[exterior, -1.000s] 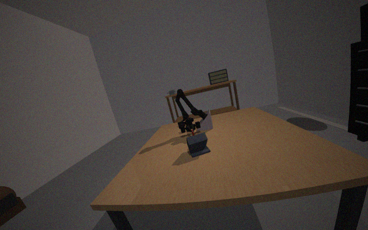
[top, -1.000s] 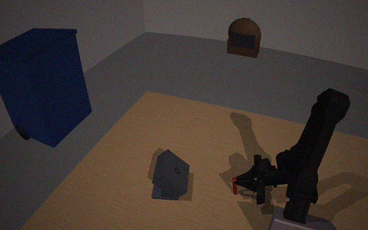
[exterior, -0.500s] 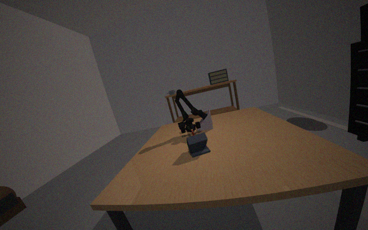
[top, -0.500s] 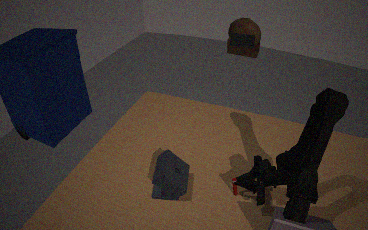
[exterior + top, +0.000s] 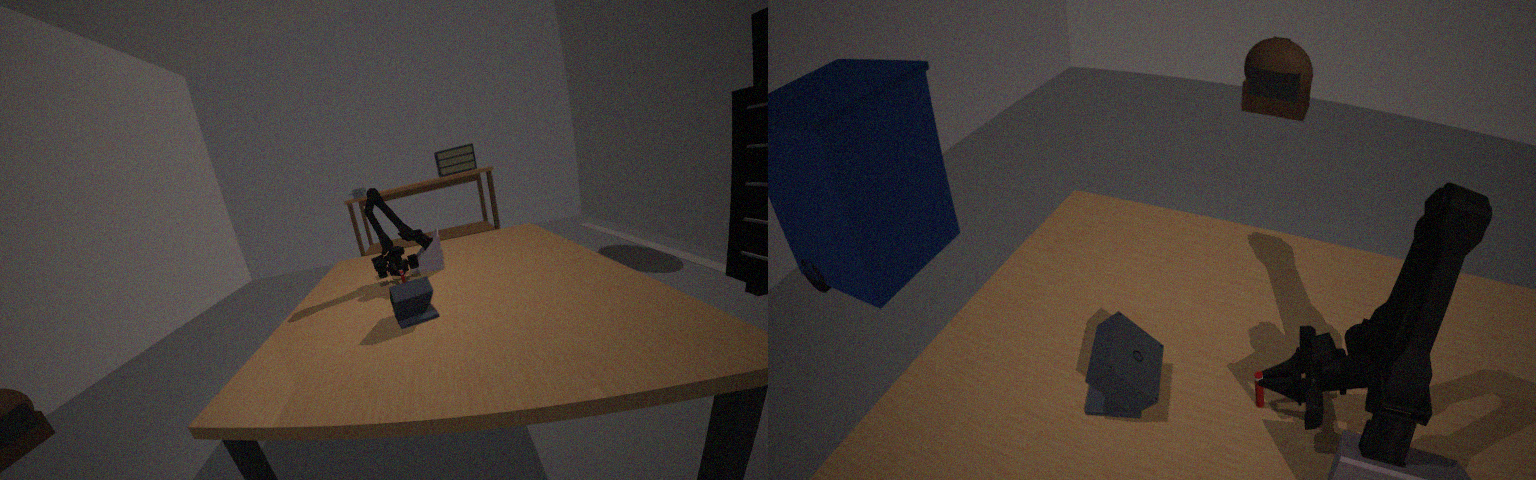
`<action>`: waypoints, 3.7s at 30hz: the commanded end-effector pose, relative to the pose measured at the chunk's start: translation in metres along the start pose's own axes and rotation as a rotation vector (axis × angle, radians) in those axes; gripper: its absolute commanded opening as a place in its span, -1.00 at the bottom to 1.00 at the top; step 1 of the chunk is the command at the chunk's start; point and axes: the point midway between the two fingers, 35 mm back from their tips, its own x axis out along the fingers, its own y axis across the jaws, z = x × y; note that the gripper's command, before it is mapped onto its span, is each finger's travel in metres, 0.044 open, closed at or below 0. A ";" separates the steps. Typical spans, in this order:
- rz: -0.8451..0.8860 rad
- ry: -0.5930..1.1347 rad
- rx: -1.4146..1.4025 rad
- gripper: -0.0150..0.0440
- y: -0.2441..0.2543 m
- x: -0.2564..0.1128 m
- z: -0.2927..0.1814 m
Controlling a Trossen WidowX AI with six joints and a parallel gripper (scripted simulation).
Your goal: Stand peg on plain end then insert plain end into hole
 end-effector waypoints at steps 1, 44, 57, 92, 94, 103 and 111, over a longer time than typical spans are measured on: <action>0.000 0.001 0.000 -0.33 0.000 -0.001 -0.002; -0.008 -0.076 -0.008 -0.33 0.003 -0.007 -0.006; -0.012 -0.090 -0.006 -0.05 0.003 -0.007 -0.004; -0.012 -0.090 -0.006 1.00 0.003 -0.007 -0.004; -0.012 -0.090 -0.006 1.00 0.003 -0.007 -0.004; 0.012 -0.079 -0.007 1.00 -0.003 -0.005 0.008; 0.053 -0.050 -0.011 1.00 -0.014 -0.005 0.055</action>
